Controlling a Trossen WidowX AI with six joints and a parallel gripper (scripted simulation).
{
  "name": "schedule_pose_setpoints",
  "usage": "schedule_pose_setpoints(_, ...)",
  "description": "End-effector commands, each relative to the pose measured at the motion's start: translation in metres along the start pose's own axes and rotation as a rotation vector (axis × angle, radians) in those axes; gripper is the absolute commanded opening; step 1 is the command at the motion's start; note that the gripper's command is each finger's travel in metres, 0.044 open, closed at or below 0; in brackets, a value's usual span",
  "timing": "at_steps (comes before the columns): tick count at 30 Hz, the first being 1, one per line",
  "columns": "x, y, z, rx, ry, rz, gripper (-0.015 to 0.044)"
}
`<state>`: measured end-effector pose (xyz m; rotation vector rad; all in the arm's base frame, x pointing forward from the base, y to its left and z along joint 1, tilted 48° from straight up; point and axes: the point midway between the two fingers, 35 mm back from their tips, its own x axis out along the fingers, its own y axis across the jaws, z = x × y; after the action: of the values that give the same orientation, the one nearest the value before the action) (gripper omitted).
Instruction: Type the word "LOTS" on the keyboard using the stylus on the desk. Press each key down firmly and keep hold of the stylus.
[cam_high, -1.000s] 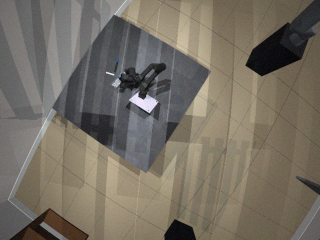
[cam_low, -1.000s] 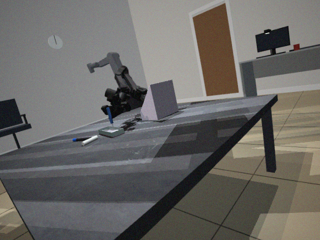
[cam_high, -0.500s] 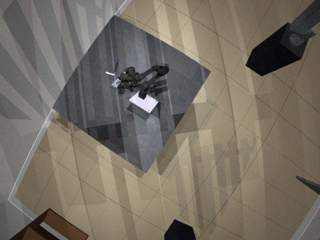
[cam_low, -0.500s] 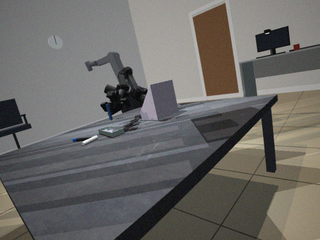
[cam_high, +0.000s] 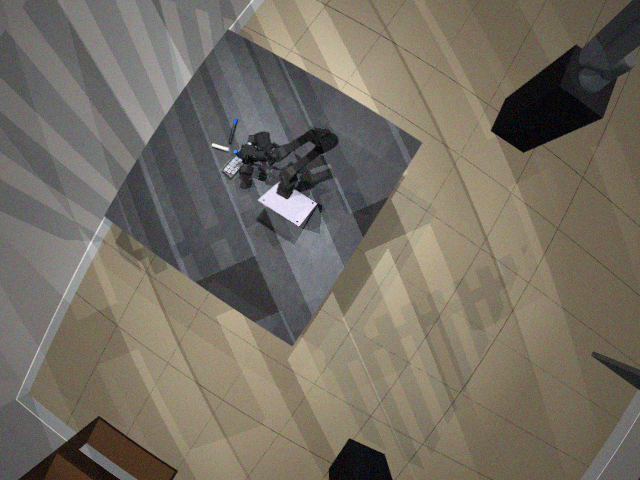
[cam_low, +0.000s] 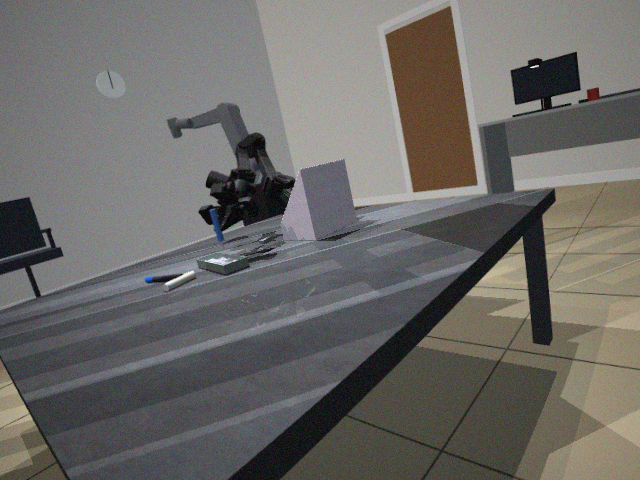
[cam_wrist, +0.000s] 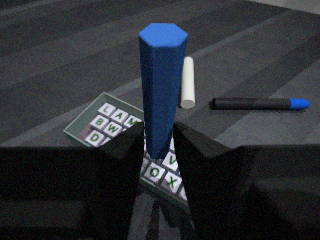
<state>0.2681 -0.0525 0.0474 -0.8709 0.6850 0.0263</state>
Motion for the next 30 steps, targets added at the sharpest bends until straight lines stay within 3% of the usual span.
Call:
schedule_pose_setpoints(1,0.000,-0.022,0.005,0.001,-0.010,-0.012,0.0000)
schedule_pose_setpoints(15,-0.012,-0.089,0.002,0.001,-0.016,-0.023,0.0000)
schedule_pose_setpoints(30,-0.010,-0.090,-0.003,0.001,-0.016,-0.023,0.0000)
